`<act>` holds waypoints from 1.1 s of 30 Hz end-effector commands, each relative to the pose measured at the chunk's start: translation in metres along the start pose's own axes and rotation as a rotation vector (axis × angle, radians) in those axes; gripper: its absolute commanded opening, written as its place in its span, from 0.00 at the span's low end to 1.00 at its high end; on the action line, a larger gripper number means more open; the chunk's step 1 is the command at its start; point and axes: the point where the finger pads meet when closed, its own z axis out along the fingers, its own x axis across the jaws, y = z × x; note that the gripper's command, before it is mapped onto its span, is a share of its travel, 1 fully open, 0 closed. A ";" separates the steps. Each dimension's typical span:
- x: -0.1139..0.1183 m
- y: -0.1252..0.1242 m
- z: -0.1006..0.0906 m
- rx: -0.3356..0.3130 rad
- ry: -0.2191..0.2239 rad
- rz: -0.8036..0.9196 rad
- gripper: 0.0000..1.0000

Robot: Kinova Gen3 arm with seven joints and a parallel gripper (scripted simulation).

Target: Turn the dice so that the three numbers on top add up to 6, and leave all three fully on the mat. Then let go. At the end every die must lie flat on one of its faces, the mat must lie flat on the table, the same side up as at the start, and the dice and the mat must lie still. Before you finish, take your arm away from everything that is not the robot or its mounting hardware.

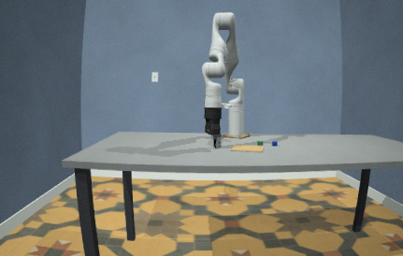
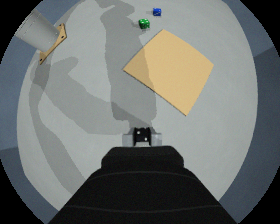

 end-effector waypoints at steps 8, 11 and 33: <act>0.001 0.001 -0.046 -0.004 0.005 0.000 0.40; 0.001 0.001 -0.065 -0.004 0.005 0.000 0.40; 0.001 0.001 -0.098 -0.004 0.005 0.000 0.40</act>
